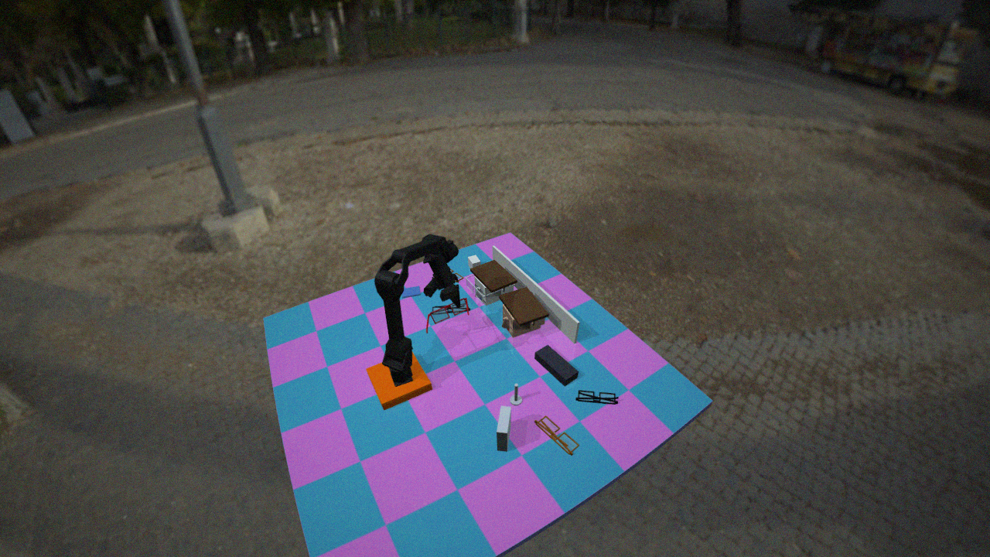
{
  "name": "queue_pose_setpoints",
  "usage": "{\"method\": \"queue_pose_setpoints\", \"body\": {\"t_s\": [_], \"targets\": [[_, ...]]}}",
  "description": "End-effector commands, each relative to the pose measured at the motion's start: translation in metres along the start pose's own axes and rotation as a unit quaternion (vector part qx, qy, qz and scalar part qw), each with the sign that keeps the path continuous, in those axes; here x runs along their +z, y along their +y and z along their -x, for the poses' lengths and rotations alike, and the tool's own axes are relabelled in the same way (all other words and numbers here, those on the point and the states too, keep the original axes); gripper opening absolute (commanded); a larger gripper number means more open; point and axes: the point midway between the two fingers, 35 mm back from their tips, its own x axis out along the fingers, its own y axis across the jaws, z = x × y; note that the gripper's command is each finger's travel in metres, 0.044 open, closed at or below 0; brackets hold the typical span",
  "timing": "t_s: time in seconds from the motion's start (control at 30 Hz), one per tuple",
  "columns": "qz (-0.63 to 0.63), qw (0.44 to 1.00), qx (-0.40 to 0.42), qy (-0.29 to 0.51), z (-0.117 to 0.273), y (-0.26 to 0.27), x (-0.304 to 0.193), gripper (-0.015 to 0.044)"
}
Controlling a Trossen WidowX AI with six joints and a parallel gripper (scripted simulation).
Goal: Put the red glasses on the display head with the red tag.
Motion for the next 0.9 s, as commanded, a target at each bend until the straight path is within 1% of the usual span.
{"method": "queue_pose_setpoints", "body": {"t_s": [0.0,0.17,0.33,0.5,0.7,0.77,0.87], "targets": [[0.090,0.996,0.008,0.029,0.011,-0.013,0.003,0.0000],[0.196,0.978,0.017,0.064,0.025,-0.029,0.011,0.0000],[0.298,0.949,0.030,0.099,0.040,-0.044,0.020,0.0000],[0.395,0.908,0.047,0.134,0.055,-0.059,0.031,0.0000],[0.503,0.844,0.070,0.175,0.075,-0.077,0.047,0.0000],[0.525,0.828,0.076,0.184,0.079,-0.080,0.051,0.0000],[0.528,0.825,0.077,0.185,0.080,-0.081,0.051,0.0000]]}}
